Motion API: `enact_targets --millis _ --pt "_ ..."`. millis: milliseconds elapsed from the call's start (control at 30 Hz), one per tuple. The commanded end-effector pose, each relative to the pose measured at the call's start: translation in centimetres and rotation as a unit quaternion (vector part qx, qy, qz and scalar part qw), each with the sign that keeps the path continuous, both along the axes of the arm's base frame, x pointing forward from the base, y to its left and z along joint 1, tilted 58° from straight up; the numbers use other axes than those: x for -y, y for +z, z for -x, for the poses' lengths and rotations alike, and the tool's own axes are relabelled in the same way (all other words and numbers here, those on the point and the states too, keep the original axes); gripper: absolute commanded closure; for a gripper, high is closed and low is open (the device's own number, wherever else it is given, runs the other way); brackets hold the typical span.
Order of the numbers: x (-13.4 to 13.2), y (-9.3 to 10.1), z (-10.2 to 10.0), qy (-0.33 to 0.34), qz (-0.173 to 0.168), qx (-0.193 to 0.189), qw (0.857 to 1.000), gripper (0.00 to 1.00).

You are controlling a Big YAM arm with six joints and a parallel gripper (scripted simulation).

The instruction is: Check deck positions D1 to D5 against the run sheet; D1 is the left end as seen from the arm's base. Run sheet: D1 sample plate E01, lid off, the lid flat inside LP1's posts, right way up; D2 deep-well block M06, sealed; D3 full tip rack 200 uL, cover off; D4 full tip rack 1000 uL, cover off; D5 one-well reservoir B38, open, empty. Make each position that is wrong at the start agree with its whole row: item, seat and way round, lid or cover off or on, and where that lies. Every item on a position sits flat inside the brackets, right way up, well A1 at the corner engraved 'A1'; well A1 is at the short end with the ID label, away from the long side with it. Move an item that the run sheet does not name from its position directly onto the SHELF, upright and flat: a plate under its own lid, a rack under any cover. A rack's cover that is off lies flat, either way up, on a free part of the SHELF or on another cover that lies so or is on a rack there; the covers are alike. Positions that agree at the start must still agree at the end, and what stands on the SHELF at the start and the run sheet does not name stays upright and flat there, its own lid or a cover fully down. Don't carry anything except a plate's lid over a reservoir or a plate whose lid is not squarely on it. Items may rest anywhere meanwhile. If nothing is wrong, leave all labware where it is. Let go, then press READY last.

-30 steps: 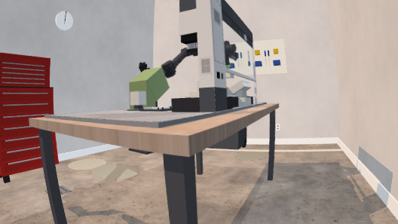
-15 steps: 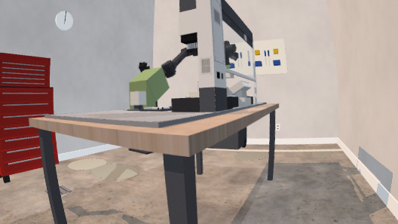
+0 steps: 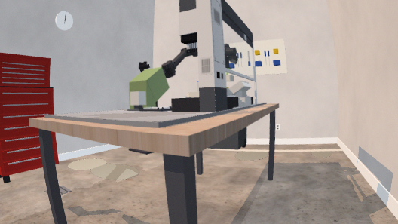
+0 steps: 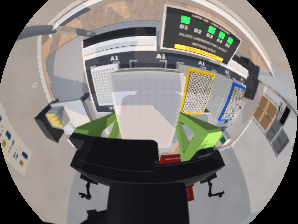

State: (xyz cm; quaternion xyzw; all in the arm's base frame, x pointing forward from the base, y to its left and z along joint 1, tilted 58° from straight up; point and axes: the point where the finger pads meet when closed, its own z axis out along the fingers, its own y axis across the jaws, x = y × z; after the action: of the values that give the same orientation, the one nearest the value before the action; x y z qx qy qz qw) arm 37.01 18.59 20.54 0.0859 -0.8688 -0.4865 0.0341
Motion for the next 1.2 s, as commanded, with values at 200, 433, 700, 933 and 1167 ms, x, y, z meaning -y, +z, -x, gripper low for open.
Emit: enact_targets --millis 200,433,700,933,1167 --pt "-0.9 0.6 -0.3 -0.007 -0.003 0.014 1.000 1.00" --pt "-1.9 -0.1 -0.1 -0.007 -0.003 0.013 1.000 1.00" --pt "-3.0 -0.8 0.0 -0.007 -0.003 0.013 1.000 1.00" --pt "-3.7 -1.6 0.0 -0.008 -0.002 0.010 1.000 1.00" --pt "-4.5 -2.7 0.0 -0.009 0.000 0.004 1.000 1.00"
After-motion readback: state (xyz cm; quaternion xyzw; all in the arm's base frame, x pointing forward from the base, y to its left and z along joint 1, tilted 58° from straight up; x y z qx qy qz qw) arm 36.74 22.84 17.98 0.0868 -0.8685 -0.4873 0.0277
